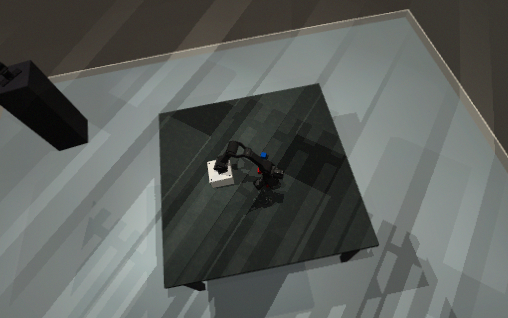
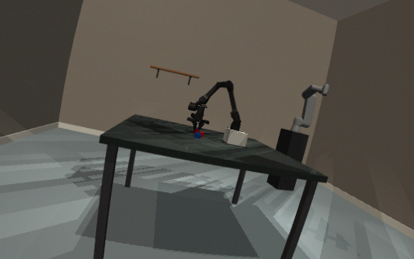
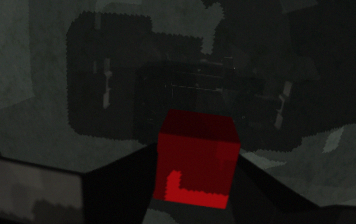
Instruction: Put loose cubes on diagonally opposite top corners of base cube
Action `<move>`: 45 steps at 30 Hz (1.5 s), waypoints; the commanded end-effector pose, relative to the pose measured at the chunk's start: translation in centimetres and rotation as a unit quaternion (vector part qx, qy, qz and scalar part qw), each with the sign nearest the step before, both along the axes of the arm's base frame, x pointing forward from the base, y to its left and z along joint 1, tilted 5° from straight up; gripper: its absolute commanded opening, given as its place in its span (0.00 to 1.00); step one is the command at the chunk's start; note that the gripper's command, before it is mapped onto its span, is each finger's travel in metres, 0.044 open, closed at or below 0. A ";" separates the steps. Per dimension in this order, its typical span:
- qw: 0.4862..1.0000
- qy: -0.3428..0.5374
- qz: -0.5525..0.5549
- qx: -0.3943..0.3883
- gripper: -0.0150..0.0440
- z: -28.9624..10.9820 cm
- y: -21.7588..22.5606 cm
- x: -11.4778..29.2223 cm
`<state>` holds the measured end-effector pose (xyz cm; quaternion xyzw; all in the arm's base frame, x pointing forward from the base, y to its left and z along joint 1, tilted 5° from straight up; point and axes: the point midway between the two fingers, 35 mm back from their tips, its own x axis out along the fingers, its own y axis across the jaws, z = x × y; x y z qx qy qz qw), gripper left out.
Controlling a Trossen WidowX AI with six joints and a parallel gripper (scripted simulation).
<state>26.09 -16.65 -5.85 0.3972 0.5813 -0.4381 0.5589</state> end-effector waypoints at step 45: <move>0.995 0.000 0.103 -0.001 0.43 9.8 2.8 2.3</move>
